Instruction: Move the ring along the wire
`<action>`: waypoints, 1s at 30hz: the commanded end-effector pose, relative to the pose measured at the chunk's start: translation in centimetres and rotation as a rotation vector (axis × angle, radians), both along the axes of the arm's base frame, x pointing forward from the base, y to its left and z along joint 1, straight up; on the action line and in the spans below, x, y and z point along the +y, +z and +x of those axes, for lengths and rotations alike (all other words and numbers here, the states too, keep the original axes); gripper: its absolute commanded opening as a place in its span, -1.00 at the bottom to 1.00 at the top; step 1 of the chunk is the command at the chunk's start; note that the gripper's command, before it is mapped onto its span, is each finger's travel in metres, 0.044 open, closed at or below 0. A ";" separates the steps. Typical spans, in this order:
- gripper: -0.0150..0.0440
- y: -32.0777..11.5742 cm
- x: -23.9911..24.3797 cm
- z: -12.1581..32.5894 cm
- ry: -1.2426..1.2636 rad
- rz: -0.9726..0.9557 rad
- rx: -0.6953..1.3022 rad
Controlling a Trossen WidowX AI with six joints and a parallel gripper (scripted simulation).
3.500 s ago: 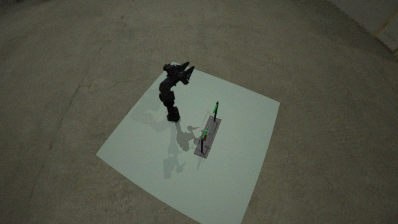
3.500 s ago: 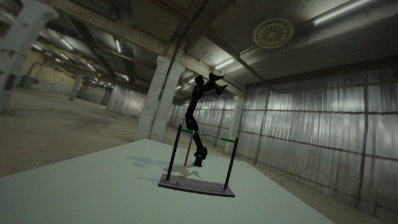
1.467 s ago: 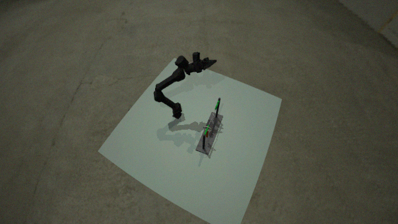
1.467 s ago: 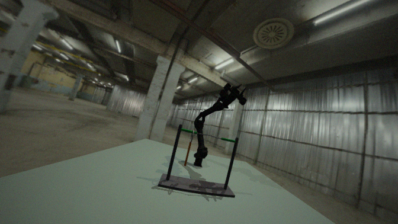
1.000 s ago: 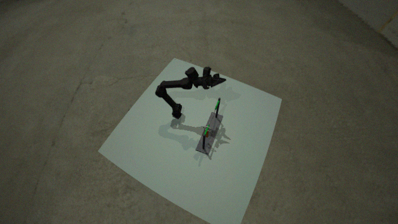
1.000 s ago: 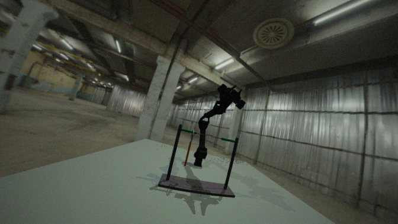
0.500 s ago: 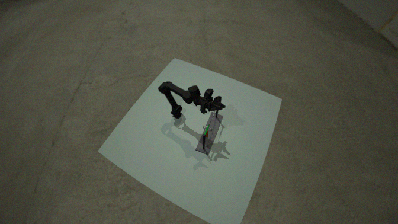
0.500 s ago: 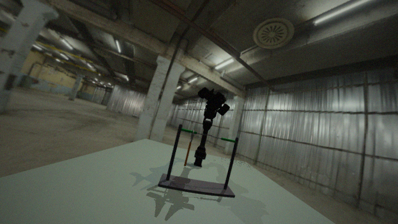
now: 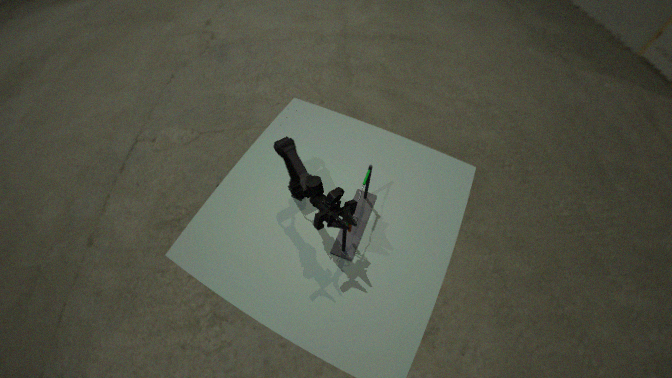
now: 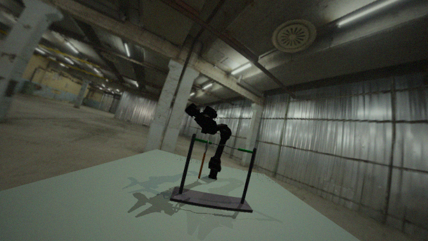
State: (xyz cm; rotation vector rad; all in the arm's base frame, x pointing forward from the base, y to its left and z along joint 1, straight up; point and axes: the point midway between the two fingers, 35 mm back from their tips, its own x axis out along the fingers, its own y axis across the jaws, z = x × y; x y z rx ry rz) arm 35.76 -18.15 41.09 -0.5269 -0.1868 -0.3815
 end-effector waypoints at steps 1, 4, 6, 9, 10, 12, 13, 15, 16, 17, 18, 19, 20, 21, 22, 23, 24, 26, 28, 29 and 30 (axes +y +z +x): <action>0.05 -2.9 -3.9 -1.5 -0.054 0.044 0.025; 0.05 -5.3 -5.7 -2.3 -0.070 0.072 0.046; 0.05 -7.1 -5.8 -2.2 -0.047 0.080 0.065; 0.05 -9.9 -5.9 -2.2 -0.012 0.094 0.092; 0.05 -10.8 -5.8 -2.3 0.000 0.099 0.101; 0.05 -12.5 -5.7 -2.4 0.024 0.110 0.119; 0.05 -13.4 -5.6 -2.5 0.036 0.116 0.127; 0.05 -15.1 -5.4 -2.8 0.060 0.128 0.144; 0.05 -16.2 -5.2 -3.0 0.075 0.136 0.154; 0.05 -17.4 -5.0 -3.2 0.093 0.146 0.165; 0.05 -18.5 -4.7 -3.5 0.110 0.156 0.176; 0.05 -19.7 -4.4 -3.9 0.128 0.166 0.187; 0.05 -20.8 -4.0 -4.2 0.146 0.177 0.197; 0.05 -21.9 -3.6 -4.6 0.164 0.188 0.207; 0.05 -22.9 -3.1 -5.0 0.182 0.199 0.217; 0.05 -23.9 -2.7 -5.4 0.199 0.211 0.226; 0.05 -24.8 -2.1 -5.9 0.217 0.223 0.235; 0.05 -26.6 -1.0 -6.8 0.254 0.248 0.252; 0.05 -28.2 0.3 -7.8 0.290 0.274 0.268; 0.05 -28.9 1.0 -8.4 0.308 0.288 0.275; 0.05 -29.6 1.7 -8.9 0.327 0.302 0.282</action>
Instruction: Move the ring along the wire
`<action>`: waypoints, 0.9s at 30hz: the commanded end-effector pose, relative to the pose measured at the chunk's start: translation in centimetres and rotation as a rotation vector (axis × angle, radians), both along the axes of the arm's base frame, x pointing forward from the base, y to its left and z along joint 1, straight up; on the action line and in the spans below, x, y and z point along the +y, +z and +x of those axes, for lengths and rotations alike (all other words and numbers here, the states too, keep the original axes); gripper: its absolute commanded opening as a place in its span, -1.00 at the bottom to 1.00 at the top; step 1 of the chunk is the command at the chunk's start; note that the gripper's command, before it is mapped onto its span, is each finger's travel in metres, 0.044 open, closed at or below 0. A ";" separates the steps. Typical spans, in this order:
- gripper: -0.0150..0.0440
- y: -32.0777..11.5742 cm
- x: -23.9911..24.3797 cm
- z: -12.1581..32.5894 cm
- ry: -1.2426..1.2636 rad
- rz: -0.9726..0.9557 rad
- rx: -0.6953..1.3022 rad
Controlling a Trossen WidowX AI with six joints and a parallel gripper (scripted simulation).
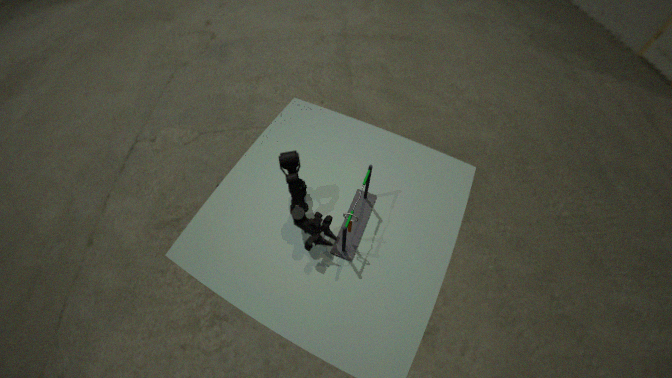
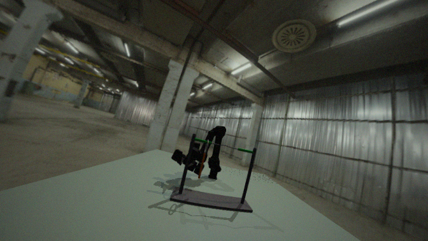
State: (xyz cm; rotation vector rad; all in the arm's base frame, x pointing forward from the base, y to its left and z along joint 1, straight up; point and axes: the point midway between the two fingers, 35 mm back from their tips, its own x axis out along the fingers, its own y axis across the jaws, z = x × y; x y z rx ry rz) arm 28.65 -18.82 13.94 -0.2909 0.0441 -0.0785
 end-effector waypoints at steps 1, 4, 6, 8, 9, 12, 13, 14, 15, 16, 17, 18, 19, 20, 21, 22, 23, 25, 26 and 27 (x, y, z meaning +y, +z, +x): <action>0.05 -3.0 3.1 -2.4 0.080 0.067 0.027; 0.05 -4.5 5.4 -4.0 0.131 0.115 0.043; 0.05 -5.2 6.9 -5.1 0.162 0.146 0.052; 0.05 -5.4 7.5 -5.5 0.173 0.157 0.054; 0.05 -5.4 7.5 -5.5 0.173 0.157 0.054; 0.05 -5.4 7.2 -5.6 0.173 0.156 0.052; 0.05 -5.4 7.2 -5.5 0.173 0.158 0.052; 0.05 -5.3 7.1 -5.4 0.172 0.162 0.052; 0.05 -5.1 7.1 -5.1 0.172 0.168 0.053; 0.05 -4.9 7.0 -4.7 0.171 0.176 0.053; 0.05 -4.6 7.0 -4.4 0.170 0.183 0.053; 0.05 -4.3 7.0 -4.0 0.169 0.191 0.053; 0.05 -4.1 7.0 -3.7 0.168 0.199 0.053; 0.05 -3.7 7.0 -3.3 0.167 0.207 0.052; 0.05 -3.4 7.0 -3.0 0.167 0.211 0.052; 0.05 -3.1 7.1 -2.7 0.167 0.216 0.051; 0.05 -2.8 7.1 -2.4 0.167 0.223 0.050; 0.05 -2.2 7.2 -1.8 0.165 0.239 0.048; 0.05 -1.8 7.3 -1.5 0.164 0.248 0.047; 0.05 -1.5 7.4 -1.2 0.163 0.256 0.046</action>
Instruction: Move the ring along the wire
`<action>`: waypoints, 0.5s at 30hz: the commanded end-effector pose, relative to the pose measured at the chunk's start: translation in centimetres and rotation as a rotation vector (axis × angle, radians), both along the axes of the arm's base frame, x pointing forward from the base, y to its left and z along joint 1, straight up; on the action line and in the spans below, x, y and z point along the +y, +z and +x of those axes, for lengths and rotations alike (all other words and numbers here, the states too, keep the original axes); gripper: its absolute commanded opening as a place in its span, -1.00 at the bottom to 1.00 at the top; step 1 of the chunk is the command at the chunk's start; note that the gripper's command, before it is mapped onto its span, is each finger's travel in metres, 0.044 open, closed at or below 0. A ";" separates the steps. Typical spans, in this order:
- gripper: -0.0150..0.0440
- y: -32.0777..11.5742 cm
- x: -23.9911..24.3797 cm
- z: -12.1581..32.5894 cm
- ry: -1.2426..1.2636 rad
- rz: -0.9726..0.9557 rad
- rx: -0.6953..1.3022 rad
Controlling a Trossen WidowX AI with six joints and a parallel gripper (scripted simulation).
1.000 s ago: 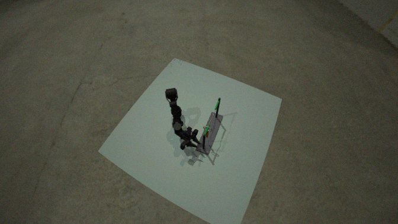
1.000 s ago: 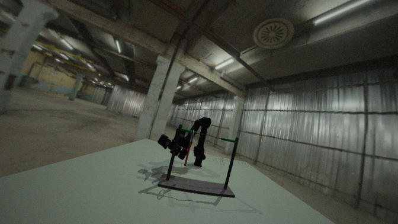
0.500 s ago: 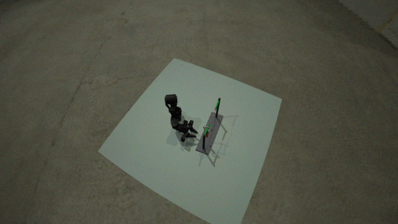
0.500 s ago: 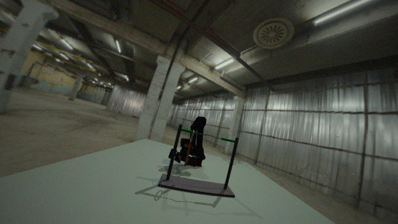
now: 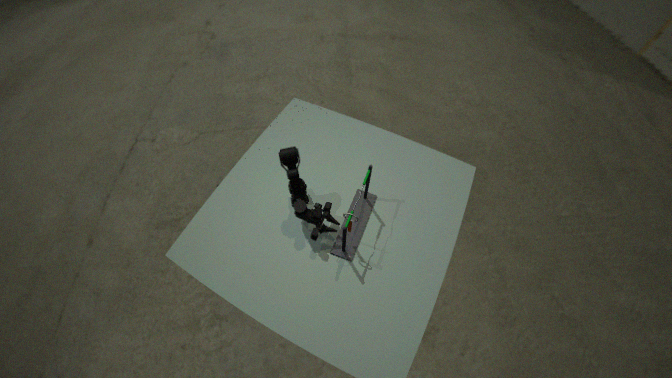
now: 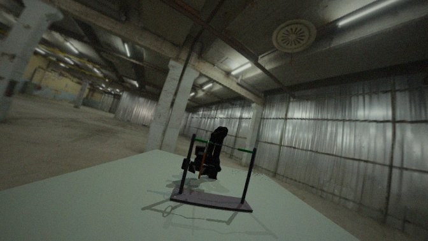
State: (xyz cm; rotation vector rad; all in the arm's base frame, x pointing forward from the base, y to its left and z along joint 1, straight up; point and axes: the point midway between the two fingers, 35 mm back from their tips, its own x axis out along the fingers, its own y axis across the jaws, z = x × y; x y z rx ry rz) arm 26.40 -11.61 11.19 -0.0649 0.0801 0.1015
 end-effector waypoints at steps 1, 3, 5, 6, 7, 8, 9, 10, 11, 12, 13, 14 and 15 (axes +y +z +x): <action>0.05 1.6 0.3 1.3 -0.009 0.034 -0.004; 0.05 2.1 0.4 1.6 -0.010 0.045 -0.005; 0.05 2.2 0.4 1.7 -0.010 0.046 -0.005; 0.05 2.2 0.4 1.7 -0.010 0.046 -0.005; 0.05 2.2 0.4 1.7 -0.010 0.046 -0.005; 0.05 2.2 0.4 1.8 -0.010 0.046 -0.005; 0.05 2.2 0.4 1.9 -0.010 0.046 -0.005; 0.05 2.2 0.4 2.0 -0.010 0.046 -0.005; 0.05 2.2 0.4 2.1 -0.010 0.046 -0.005; 0.05 2.2 0.4 2.3 -0.010 0.046 -0.005; 0.05 2.2 0.4 2.4 -0.010 0.046 -0.005; 0.05 2.2 0.4 2.6 -0.010 0.046 -0.005; 0.05 2.2 0.4 2.7 -0.010 0.046 -0.005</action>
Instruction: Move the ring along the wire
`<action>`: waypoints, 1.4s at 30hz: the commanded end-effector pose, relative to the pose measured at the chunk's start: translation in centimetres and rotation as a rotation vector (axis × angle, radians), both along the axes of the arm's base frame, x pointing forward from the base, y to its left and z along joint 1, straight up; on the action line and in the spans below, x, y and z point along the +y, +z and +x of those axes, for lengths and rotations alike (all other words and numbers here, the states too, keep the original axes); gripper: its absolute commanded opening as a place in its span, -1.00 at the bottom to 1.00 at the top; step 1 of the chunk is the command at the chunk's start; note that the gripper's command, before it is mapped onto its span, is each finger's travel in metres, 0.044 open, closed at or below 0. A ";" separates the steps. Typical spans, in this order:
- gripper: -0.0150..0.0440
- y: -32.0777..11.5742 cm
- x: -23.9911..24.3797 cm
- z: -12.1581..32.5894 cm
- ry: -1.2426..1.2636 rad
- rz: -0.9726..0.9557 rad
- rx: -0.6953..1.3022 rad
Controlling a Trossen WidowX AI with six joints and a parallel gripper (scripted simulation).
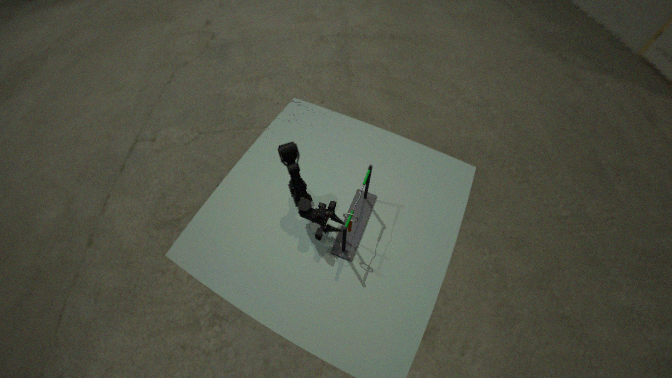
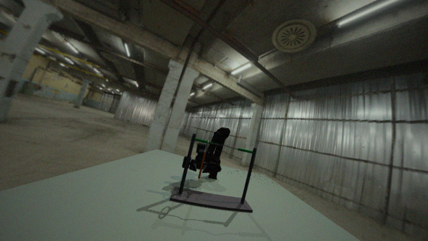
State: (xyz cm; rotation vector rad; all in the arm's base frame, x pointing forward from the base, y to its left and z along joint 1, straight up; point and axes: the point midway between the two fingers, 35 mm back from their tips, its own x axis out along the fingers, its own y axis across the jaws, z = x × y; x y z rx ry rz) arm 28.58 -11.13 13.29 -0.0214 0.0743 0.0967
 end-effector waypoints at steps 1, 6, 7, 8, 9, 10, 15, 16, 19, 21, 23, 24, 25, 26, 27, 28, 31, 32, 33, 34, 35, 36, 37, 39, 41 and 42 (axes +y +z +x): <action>0.05 0.1 -0.1 0.7 -0.004 0.002 -0.001; 0.05 0.1 -0.1 1.4 -0.004 0.002 -0.001; 0.05 0.1 -0.1 1.6 -0.004 0.002 -0.002; 0.05 0.1 -0.1 1.7 -0.004 0.002 -0.002; 0.05 0.1 -0.1 1.9 -0.004 0.002 -0.002; 0.05 0.1 -0.1 2.0 -0.004 0.002 -0.002; 0.05 0.1 0.0 2.8 -0.004 0.002 -0.003; 0.05 0.1 0.0 3.0 -0.004 0.002 -0.003; 0.05 0.1 0.1 3.4 -0.004 0.002 -0.003; 0.05 0.0 0.1 3.7 -0.004 0.002 -0.004; 0.05 0.0 0.2 4.0 -0.004 0.002 -0.004; 0.05 0.0 0.2 4.2 -0.004 0.002 -0.004; 0.05 0.0 0.2 4.3 -0.004 0.003 -0.004; 0.05 0.0 0.3 4.5 -0.004 0.003 -0.005; 0.05 0.0 0.3 4.6 -0.004 0.003 -0.005; 0.05 0.0 0.3 4.8 -0.004 0.003 -0.005; 0.05 -0.1 0.4 5.3 -0.004 0.003 -0.006; 0.05 -0.1 0.5 5.4 -0.004 0.003 -0.006; 0.05 -0.1 0.5 5.6 -0.004 0.003 -0.006; 0.05 -0.1 0.6 5.7 -0.004 0.003 -0.006; 0.05 -0.2 0.6 5.9 -0.004 0.003 -0.007; 0.05 -0.2 0.7 6.0 -0.004 0.003 -0.007; 0.05 -0.2 0.7 6.2 -0.004 0.003 -0.007; 0.05 -0.2 0.8 6.5 -0.004 0.004 -0.008; 0.05 -0.3 0.9 6.8 -0.004 0.004 -0.008; 0.05 -0.3 0.9 6.9 -0.004 0.004 -0.008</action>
